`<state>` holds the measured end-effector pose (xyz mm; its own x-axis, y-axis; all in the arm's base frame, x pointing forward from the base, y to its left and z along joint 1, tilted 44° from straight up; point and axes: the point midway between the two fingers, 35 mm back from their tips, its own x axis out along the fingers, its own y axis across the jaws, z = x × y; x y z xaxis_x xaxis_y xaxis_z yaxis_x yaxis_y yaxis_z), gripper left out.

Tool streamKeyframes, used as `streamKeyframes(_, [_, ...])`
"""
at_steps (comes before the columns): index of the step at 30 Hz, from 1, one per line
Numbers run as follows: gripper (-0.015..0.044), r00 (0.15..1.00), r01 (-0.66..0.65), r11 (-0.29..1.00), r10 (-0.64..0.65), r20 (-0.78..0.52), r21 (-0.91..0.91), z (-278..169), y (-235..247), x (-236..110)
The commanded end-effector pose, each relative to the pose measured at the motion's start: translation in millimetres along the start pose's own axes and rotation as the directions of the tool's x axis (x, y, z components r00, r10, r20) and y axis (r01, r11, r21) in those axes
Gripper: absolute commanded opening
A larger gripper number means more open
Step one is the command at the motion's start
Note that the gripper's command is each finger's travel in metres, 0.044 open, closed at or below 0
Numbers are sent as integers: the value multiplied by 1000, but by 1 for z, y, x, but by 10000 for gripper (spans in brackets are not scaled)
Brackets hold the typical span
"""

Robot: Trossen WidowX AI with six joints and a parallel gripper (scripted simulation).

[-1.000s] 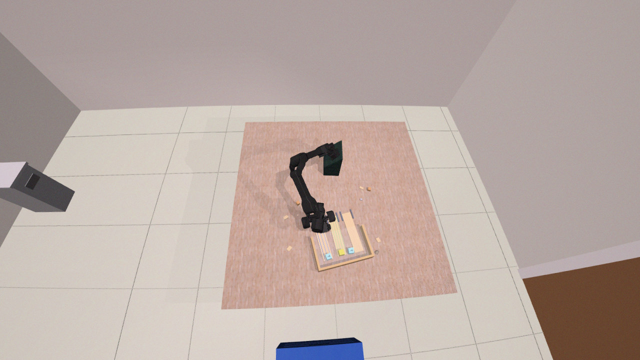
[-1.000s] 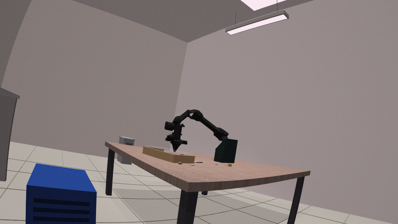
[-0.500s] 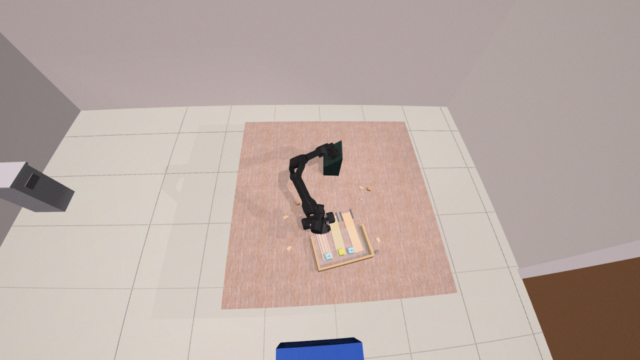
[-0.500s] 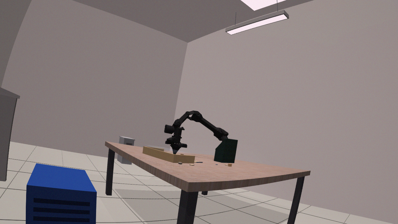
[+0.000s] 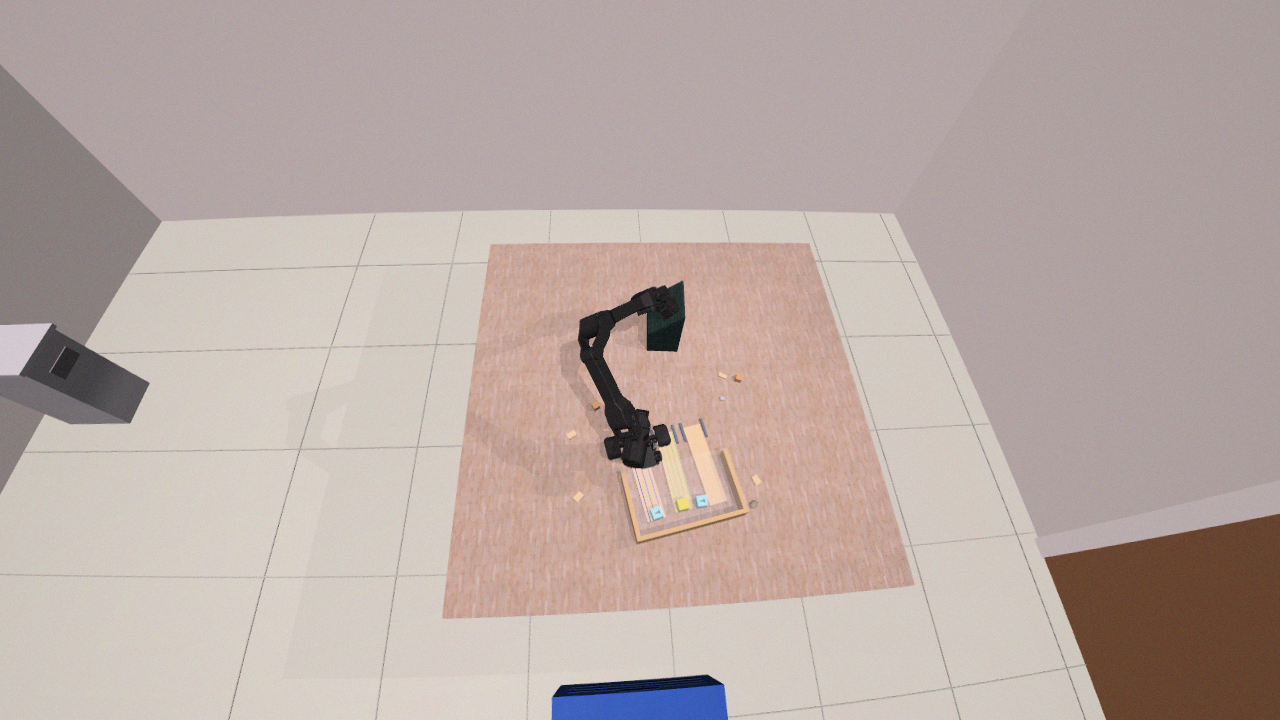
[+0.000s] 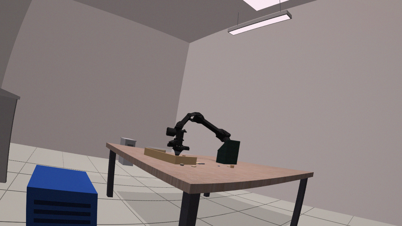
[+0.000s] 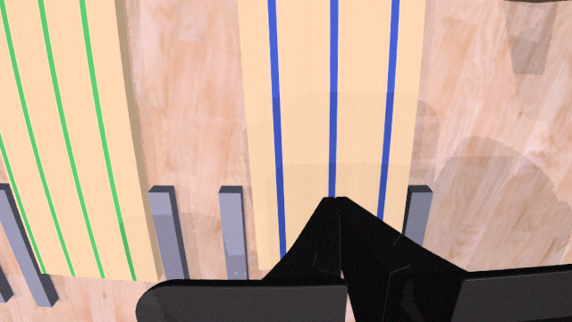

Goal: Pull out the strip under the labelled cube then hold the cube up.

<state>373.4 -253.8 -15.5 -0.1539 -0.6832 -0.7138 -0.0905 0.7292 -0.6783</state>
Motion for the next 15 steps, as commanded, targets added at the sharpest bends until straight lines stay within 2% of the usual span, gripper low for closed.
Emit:
streamKeyframes(1, [0, 1000, -4, 1000, 4, -1, -5, -1, 1, 1])
streamKeyframes(15, [0, 1000, -4, 1000, 4, -1, -5, -1, 1, 3])
